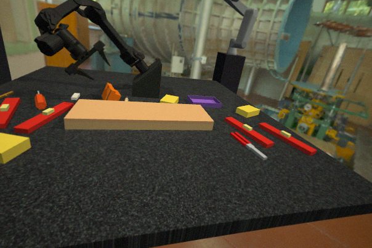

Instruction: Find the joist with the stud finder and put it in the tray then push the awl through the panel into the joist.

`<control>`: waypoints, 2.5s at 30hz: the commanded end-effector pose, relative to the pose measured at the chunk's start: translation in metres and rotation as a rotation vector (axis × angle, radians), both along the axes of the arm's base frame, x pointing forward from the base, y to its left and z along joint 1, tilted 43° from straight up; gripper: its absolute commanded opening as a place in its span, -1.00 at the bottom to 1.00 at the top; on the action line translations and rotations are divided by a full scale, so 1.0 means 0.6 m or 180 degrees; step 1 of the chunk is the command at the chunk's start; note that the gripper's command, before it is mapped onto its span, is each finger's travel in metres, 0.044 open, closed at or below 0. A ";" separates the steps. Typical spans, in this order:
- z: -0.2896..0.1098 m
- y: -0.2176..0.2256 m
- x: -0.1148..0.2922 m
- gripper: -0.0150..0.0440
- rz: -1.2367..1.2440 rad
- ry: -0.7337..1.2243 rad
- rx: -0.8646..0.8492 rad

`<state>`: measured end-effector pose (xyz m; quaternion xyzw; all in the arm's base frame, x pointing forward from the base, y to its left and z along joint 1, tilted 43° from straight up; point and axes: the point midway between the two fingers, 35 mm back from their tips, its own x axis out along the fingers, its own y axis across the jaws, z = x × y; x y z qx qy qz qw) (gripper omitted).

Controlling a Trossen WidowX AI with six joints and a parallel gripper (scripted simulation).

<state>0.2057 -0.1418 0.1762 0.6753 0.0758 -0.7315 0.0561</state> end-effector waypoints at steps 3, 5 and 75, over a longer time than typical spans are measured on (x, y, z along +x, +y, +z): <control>-0.008 0.003 -0.001 1.00 0.0239 0.0039 -0.0068; -0.030 0.010 -0.003 1.00 0.0840 0.0171 -0.0255; -0.222 -0.009 -0.047 0.91 0.5008 0.1996 -0.1844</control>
